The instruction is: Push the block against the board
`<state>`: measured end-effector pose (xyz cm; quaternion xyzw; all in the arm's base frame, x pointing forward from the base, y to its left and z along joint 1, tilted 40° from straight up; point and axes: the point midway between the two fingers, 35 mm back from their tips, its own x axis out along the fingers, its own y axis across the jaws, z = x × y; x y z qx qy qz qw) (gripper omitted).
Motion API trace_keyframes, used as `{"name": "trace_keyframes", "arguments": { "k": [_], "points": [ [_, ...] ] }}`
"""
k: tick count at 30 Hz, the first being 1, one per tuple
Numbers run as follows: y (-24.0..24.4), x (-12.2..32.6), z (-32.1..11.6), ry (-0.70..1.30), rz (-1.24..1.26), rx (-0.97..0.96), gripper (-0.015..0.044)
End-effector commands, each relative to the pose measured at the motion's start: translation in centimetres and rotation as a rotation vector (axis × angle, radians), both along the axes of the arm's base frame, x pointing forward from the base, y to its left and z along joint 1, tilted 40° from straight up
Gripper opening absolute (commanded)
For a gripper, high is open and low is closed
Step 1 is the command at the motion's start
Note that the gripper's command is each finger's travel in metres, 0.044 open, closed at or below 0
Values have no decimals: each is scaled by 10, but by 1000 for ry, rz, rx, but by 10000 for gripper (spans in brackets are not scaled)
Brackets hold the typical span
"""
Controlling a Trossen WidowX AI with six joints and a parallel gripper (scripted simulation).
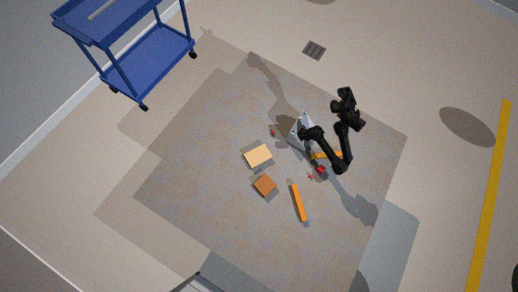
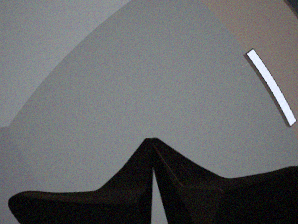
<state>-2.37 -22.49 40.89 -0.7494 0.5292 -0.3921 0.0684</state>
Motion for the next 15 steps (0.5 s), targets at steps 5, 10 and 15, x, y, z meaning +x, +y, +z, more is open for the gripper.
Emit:
{"name": "trace_keyframes", "arguments": {
  "k": [5, 10, 15],
  "points": [
    [-38, 25, -11, -96, 184, 169, 0],
    [-60, 47, -21, -149, 298, 287, 0],
    [-78, 73, -33, -193, 400, 400, 0]
  ]
}}
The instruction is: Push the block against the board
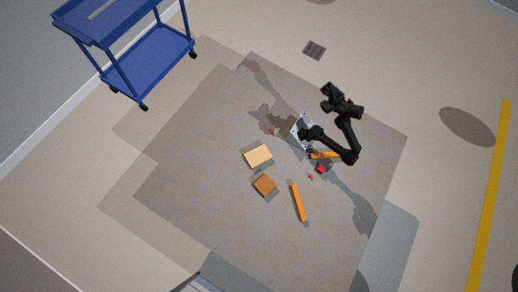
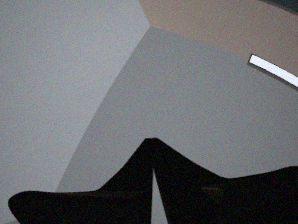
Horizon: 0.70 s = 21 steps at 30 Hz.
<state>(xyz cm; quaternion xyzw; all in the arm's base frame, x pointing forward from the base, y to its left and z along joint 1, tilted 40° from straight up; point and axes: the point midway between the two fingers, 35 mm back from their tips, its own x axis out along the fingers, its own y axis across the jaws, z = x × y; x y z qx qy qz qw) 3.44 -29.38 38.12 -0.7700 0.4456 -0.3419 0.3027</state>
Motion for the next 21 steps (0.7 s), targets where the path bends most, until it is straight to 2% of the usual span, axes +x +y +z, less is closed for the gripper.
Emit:
{"name": "trace_keyframes", "arguments": {
  "k": [1, 21],
  "points": [
    [-12, 20, -7, -30, 80, 82, 0],
    [-34, 139, -58, -71, 425, 467, 0]
  ]
}}
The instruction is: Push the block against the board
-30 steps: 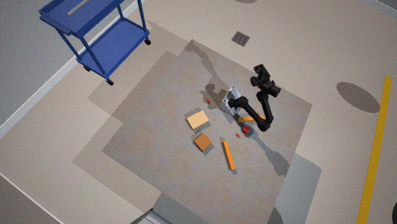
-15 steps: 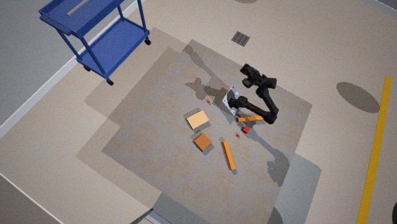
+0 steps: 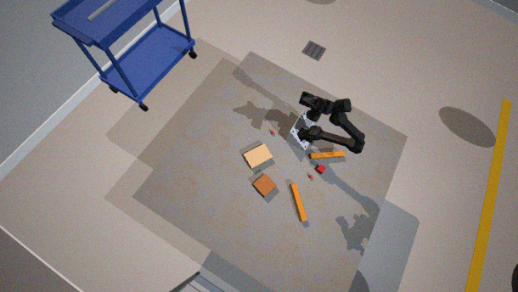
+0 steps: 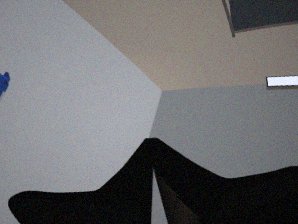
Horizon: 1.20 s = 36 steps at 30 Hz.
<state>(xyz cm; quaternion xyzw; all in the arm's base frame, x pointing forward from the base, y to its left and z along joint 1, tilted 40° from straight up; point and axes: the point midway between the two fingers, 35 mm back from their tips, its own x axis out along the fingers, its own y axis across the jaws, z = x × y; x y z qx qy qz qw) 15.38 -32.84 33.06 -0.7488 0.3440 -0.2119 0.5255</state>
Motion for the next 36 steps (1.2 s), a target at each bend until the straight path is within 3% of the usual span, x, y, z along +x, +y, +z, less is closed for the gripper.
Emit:
{"name": "trace_keyframes", "arguments": {
  "k": [1, 17, 36],
  "points": [
    [1, 27, -11, 8, 74, 78, 0],
    [31, 133, -66, 113, 328, 398, 0],
    [138, 254, -148, 369, 645, 872, 0]
  ]
}}
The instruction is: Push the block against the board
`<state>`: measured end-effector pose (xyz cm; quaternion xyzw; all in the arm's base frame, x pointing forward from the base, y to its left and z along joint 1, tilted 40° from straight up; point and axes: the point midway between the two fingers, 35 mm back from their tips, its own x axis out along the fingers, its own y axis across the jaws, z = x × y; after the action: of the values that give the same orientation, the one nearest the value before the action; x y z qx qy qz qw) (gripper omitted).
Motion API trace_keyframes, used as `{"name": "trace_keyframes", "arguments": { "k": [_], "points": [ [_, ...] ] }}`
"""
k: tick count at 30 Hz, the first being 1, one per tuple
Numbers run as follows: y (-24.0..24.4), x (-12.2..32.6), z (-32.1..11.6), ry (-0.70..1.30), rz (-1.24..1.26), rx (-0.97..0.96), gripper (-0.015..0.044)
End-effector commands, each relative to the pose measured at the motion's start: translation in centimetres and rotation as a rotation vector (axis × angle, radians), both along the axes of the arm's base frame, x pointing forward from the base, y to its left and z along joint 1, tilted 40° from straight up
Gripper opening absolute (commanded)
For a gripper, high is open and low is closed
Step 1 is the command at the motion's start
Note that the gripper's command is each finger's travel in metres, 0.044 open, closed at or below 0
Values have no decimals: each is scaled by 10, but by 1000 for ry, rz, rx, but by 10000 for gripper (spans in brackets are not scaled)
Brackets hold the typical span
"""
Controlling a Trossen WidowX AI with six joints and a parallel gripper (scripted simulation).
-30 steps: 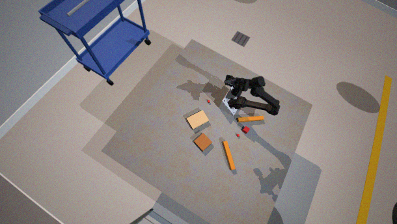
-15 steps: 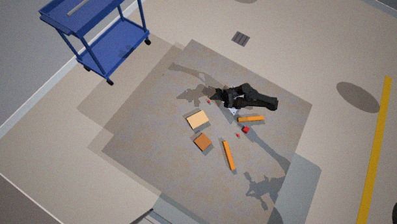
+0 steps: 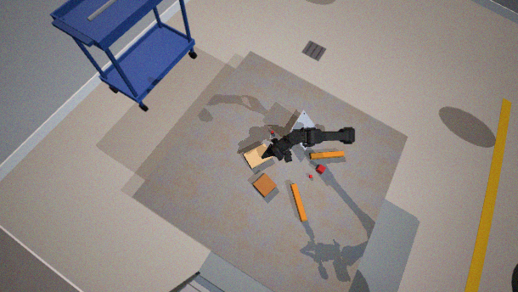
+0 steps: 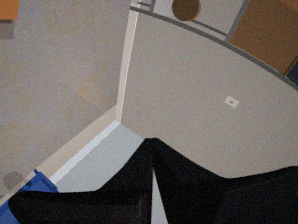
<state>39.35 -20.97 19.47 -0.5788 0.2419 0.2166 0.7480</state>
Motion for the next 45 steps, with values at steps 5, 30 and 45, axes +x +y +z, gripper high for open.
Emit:
{"name": "trace_keyframes", "arguments": {
  "k": [5, 30, 45],
  "points": [
    [58, 35, -35, 152, 121, 172, 0],
    [278, 50, -142, 835, 414, 524, 0],
    [335, 40, -193, 912, 431, 542, 0]
  ]
}}
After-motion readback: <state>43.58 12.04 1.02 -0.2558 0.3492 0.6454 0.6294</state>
